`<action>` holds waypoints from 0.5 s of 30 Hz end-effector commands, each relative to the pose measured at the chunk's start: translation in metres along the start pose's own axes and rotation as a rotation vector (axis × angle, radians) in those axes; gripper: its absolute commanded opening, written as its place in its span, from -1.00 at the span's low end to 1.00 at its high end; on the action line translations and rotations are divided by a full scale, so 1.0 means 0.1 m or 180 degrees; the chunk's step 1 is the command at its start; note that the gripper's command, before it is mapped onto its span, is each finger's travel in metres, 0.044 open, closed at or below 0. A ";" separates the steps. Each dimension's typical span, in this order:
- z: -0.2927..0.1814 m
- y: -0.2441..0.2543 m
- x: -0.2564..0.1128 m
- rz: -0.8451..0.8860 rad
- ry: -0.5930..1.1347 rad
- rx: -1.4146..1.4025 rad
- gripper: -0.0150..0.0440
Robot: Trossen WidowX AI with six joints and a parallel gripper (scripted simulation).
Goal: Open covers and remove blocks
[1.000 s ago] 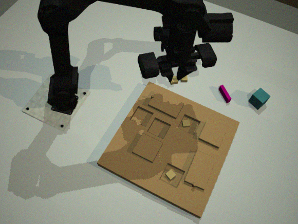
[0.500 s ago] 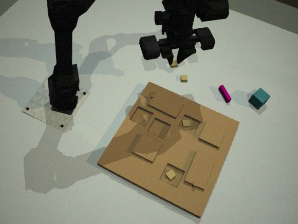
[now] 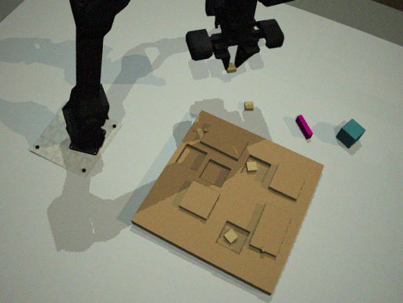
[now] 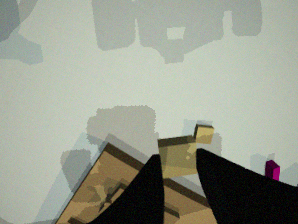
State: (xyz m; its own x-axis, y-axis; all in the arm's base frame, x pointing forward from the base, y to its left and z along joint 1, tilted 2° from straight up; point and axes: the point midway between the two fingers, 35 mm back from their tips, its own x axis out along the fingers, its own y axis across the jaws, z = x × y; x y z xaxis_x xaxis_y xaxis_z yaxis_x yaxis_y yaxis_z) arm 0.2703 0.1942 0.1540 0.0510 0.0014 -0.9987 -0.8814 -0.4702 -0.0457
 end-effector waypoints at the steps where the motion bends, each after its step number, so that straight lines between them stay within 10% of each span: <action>1: 0.03 -0.01 0.02 -0.0003 0.0012 0.0028 -0.22; 15: 0.04 -0.04 0.25 -0.0003 0.0012 0.0028 -0.22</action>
State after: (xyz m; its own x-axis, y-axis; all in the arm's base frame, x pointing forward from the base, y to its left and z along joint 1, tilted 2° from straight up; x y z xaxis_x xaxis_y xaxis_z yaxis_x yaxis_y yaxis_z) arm 0.2730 0.1996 0.1358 0.0534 0.0022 -0.9986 -0.8830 -0.4669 -0.0483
